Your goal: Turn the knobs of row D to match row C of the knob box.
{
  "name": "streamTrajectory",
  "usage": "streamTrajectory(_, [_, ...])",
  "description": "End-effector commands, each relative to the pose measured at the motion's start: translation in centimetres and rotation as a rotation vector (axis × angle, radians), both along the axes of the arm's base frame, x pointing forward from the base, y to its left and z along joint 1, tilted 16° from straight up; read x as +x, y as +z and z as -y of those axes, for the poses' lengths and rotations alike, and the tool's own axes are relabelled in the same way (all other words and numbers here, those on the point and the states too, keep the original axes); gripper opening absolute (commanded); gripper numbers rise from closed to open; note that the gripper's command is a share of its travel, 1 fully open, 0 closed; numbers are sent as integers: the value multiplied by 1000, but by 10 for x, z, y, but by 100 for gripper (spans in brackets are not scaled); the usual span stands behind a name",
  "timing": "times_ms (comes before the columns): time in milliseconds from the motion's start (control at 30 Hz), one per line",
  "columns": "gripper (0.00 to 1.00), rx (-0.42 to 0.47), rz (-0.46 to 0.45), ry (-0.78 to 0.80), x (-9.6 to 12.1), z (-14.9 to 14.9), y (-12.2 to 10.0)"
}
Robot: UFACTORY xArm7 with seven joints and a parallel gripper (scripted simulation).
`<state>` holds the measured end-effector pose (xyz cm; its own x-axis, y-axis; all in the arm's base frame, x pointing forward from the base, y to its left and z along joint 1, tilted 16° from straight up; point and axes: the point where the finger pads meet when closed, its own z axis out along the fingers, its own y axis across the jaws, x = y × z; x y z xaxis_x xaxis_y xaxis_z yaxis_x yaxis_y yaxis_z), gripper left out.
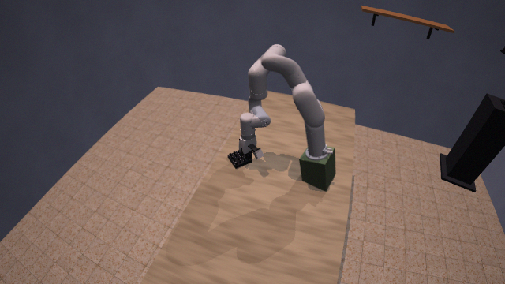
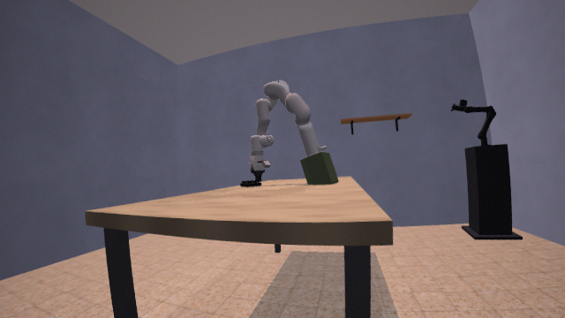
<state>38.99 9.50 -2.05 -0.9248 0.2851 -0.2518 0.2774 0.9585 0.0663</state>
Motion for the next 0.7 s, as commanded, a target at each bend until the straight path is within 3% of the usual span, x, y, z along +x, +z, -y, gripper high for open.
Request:
streamTrajectory(0, [8,8,14,-48,1,0,1])
streamTrajectory(667, [8,62,16,-244,1,0,1])
